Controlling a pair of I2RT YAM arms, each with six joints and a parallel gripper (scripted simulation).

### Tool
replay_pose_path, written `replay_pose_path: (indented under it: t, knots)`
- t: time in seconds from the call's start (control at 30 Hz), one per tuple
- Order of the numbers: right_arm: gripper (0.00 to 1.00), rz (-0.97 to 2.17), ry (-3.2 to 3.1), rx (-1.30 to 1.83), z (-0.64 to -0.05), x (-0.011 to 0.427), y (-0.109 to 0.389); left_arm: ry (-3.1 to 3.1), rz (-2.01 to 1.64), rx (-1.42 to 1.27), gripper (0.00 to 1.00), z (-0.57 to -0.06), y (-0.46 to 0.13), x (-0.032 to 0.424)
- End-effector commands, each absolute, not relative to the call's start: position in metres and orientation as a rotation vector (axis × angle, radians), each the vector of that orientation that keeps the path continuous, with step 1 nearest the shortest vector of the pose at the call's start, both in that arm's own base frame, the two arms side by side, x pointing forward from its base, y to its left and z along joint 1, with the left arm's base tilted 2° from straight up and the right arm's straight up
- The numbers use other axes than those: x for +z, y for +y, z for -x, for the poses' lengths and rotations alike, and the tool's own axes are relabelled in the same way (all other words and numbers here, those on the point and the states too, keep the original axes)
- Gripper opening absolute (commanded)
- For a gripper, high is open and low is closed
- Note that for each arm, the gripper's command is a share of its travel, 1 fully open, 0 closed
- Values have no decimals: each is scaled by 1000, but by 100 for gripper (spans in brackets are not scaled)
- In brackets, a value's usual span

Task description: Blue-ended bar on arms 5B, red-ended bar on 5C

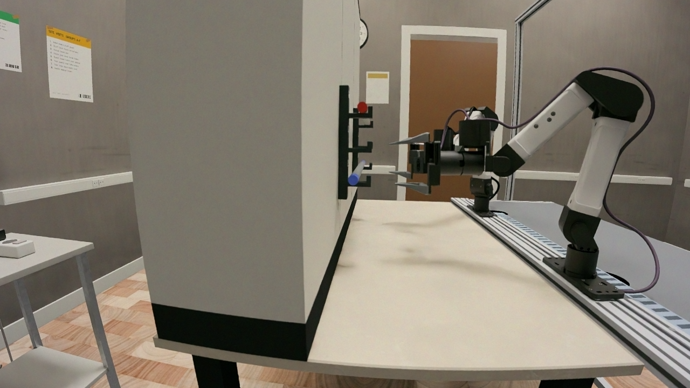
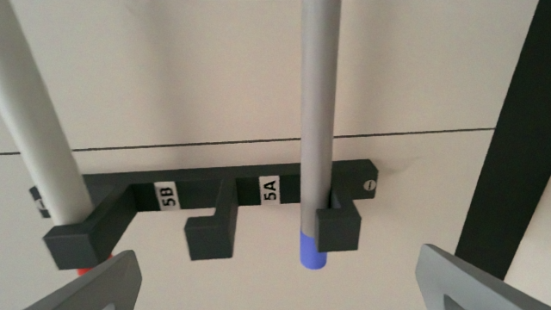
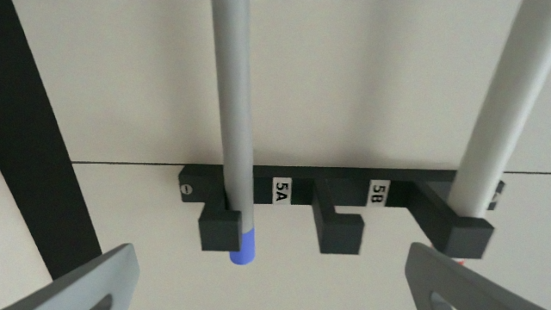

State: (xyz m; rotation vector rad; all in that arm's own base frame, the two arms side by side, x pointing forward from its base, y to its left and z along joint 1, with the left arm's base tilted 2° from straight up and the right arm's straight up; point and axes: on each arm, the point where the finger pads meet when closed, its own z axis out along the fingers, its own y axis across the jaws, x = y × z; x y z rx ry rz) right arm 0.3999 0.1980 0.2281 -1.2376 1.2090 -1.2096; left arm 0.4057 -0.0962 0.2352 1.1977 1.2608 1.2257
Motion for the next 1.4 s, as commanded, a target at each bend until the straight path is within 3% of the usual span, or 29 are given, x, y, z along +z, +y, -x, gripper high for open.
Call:
replay_pose_path:
  t: [0.0,1.37]
  knots:
    - [100,1215,1190,-1204,-411,225,200,1234,-1159,1224,100,-414,-96,237]
    - [100,1215,1190,-1204,-421,246,165,1234,-1159,1224,100,-421,-61,256]
